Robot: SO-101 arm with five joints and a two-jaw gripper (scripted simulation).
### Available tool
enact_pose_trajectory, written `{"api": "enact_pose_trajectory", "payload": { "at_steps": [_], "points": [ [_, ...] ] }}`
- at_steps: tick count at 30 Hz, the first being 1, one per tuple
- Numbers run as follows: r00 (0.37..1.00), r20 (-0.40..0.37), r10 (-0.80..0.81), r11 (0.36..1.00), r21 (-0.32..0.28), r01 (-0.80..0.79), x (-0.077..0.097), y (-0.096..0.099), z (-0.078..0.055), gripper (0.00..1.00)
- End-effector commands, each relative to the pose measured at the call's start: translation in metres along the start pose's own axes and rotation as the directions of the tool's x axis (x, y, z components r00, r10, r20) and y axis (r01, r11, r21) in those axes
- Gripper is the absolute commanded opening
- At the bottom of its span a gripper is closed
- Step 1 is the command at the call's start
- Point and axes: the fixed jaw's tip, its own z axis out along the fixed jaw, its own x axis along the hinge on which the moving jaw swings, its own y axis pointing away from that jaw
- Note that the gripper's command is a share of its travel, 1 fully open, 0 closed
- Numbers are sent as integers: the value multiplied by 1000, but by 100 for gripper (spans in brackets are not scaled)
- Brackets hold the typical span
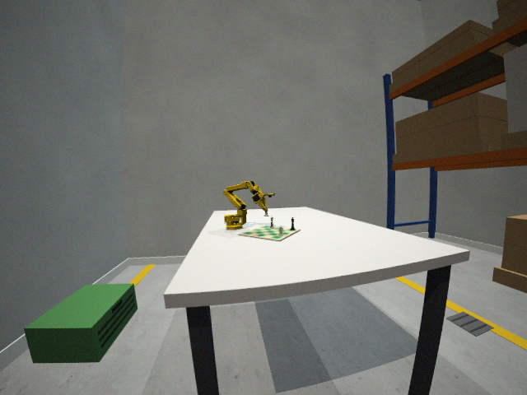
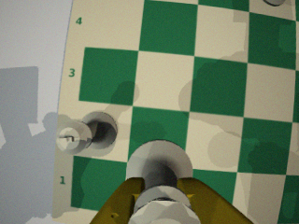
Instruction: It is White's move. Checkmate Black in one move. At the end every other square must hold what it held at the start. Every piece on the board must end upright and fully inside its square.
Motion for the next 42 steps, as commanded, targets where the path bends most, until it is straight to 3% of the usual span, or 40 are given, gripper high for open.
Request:
{"api": "enact_pose_trajectory", "payload": {
  "at_steps": [1,6,12,42],
  "points": [
    [1000,-8,15,1000,10,-15,-29,-5,17,0],
    [1000,-4,27,1000,16,-27,-56,-8,33,0],
    [1000,-3,31,999,18,-31,-66,-10,38,0],
    [999,-2,32,999,19,-32,-71,-10,41,0]
  ]
}}
